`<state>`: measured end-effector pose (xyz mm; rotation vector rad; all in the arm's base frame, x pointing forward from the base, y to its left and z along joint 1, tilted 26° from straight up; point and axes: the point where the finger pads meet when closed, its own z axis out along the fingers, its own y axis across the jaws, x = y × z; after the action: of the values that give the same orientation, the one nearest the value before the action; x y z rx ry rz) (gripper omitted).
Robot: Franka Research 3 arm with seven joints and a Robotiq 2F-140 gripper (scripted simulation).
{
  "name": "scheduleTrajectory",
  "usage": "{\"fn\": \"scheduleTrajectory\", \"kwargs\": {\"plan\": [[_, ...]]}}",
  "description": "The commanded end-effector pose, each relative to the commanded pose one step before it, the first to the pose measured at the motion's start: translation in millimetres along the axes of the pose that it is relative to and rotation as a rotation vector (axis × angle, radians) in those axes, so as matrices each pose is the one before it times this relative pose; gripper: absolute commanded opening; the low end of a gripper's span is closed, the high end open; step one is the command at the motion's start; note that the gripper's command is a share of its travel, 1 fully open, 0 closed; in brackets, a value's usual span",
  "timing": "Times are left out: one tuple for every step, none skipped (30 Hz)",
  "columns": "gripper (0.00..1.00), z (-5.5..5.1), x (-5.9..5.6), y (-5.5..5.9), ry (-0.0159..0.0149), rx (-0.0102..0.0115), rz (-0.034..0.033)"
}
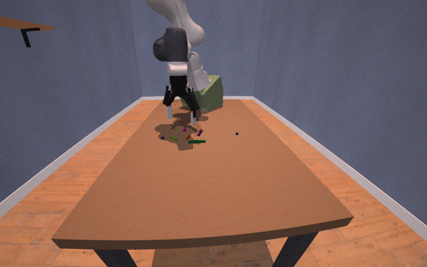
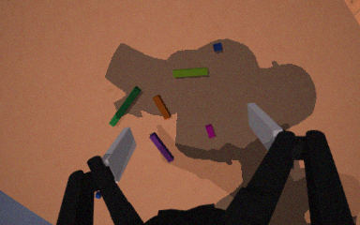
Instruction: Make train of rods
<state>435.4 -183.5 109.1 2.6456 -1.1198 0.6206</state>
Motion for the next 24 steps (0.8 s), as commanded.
{"fn": "scheduleTrajectory", "kwargs": {"plan": [[1.0, 0.82, -1.01, 0.46, -0.02357, 0.00056, -0.16582], [1.0, 0.17, -0.21, 0.02, 0.00037, -0.00049, -0.0177], [1.0, 0.17, -0.21, 0.02, 0.00036, -0.0005, -0.01769], [1.0, 0.0, 0.0, 0.0, 0.0, 0.0, 0.0], [1.0, 0.0, 0.0, 0.0, 0.0, 0.0, 0.0], [1.0, 0.46, -0.56, 0.06, 0.00094, -0.00137, -0.04712], [1.0, 0.17, -0.2, 0.02, 0.00033, -0.0005, -0.0168], [1.0, 0.18, -0.21, 0.02, 0.00034, -0.00053, -0.01768], [1.0, 0.18, -0.21, 0.01, 0.00034, -0.00054, -0.01768], [1.0, 0.18, -0.22, 0.01, 0.00033, -0.00055, -0.01768], [1.0, 0.18, -0.22, 0.01, 0.00033, -0.00055, -0.01768], [1.0, 0.18, -0.22, 0.01, 0.00032, -0.00056, -0.01768], [1.0, 0.18, -0.22, 0.01, 0.00031, -0.00057, -0.01768], [1.0, 0.18, -0.22, 0.01, 0.00031, -0.00057, -0.01766], [1.0, 0.18, -0.22, 0.0, 0.0003, -0.00058, -0.01767], [1.0, 0.19, -0.22, 0.0, 0.0003, -0.00059, -0.01766], [1.0, 0.19, -0.22, 0.0, 0.00029, -0.00059, -0.01766], [1.0, 0.19, -0.22, 0.0, 0.00029, -0.0006, -0.01765], [1.0, 0.19, -0.22, 0.0, 0.00028, -0.0006, -0.01765], [1.0, 0.19, -0.22, -0.01, 0.00027, -0.00061, -0.01764], [1.0, 0.0, 0.0, 0.0, 0.0, 0.0, 0.0], [1.0, 0.0, 0.0, 0.0, 0.0, 0.0, 0.0], [1.0, 0.42, -0.49, -0.01, 0.00058, -0.00137, -0.03885], [1.0, 0.26, -0.31, -0.02, 0.00034, -0.00086, -0.02393]]}}
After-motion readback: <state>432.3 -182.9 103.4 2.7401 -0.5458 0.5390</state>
